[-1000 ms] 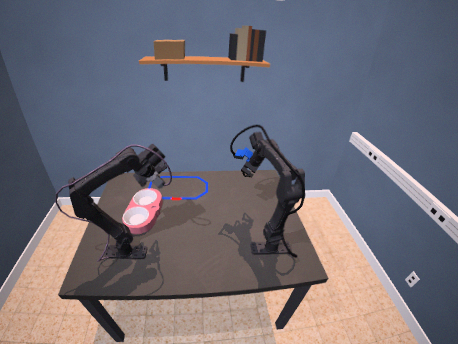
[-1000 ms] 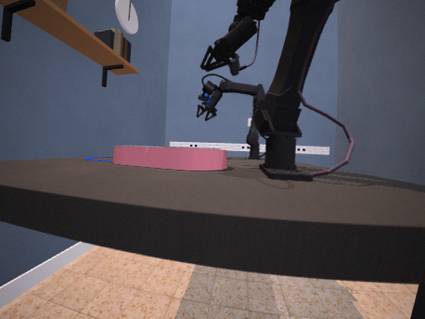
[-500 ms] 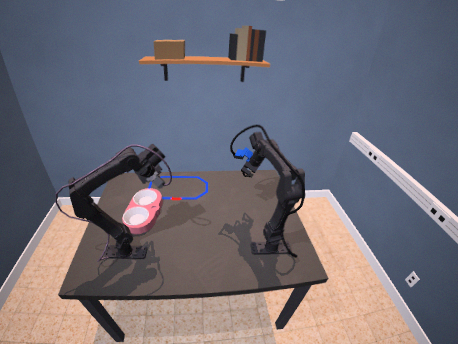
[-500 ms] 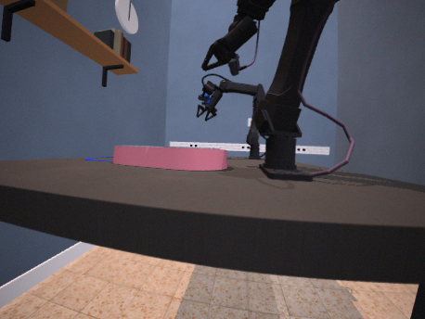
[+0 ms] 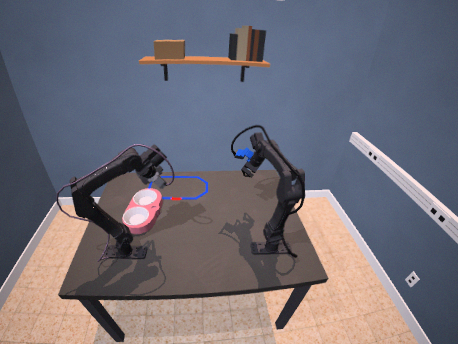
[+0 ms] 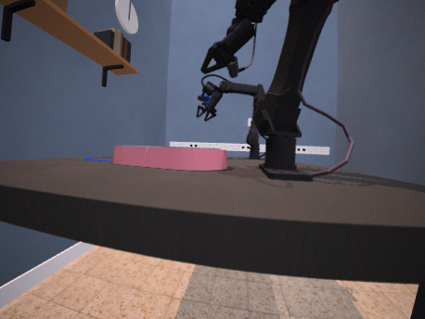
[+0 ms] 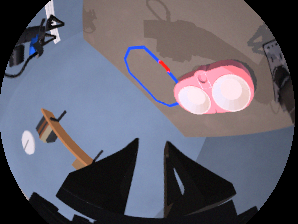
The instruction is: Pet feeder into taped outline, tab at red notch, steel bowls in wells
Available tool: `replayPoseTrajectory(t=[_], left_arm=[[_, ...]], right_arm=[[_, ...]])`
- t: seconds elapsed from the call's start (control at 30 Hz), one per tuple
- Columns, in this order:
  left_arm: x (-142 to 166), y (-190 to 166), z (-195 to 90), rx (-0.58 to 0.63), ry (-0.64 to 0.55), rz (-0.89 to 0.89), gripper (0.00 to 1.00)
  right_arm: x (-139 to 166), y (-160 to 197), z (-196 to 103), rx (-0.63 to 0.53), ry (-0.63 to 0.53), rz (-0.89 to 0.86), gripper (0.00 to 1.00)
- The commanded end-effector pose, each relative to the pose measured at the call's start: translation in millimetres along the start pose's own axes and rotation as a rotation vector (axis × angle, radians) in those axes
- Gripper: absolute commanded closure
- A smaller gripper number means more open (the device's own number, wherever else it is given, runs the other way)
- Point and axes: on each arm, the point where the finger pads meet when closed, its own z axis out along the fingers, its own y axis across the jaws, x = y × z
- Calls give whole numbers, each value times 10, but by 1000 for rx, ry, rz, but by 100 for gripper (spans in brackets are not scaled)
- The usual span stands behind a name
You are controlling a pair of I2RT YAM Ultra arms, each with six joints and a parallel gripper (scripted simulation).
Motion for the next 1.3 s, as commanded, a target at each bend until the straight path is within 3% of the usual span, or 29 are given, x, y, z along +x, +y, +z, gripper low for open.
replayPoseTrajectory(t=[0.0, 0.23, 0.27, 0.3, 0.37, 0.4, 0.43, 0.6, 0.63, 0.77, 0.83, 0.93, 1.0, 1.07, 1.1, 1.2, 1.27], left_arm=[[-145, -2, 203, 49, -36, -164, 70], [-353, -56, 625, 173, -77, -552, 70], [-197, 25, 438, 148, -86, -603, 70], [-247, 5, 581, 183, -81, -643, 70], [-247, 5, 581, 183, -81, -643, 70], [-248, -54, 583, 214, -86, -730, 70], [-413, -330, 775, 337, -61, -748, 70], [-529, -312, 1108, 386, -57, -1010, 70], [-390, -172, 942, 366, -72, -1066, 70], [-458, -309, 1178, 462, -36, -1239, 70], [-597, -552, 1331, 557, 3, -1316, 70], [-620, -580, 1374, 577, 12, -1363, 70], [-570, -459, 1452, 609, 25, -1528, 70], [-745, -755, 1601, 696, 75, -1599, 70], [-533, -442, 1414, 639, 30, -1669, 70], [-731, -847, 1660, 779, 136, -1779, 70], [-709, -813, 1708, 802, 156, -1883, 70]], right_arm=[[-135, -209, -137, 94, -101, 84, 0], [-277, -681, -354, 268, -282, 303, 0], [-267, -532, -255, 228, -271, 282, 0], [-233, -594, -311, 260, -272, 292, 0], [-233, -594, -311, 260, -272, 292, 0], [-211, -648, -328, 277, -282, 315, 0], [-210, -718, -375, 306, -307, 343, 0], [-272, -1029, -656, 410, -467, 492, 0], [-250, -901, -511, 379, -439, 473, 0], [-189, -1027, -638, 435, -486, 525, 0], [-198, -1113, -747, 471, -540, 565, 0], [-202, -1158, -805, 488, -574, 590, 0], [-219, -1249, -943, 525, -652, 640, 0], [-211, -1340, -1105, 564, -742, 698, 0], [-184, -1262, -867, 521, -668, 678, 0], [-144, -1340, -1101, 574, -736, 707, 0], [-131, -1372, -1172, 590, -774, 731, 0]])
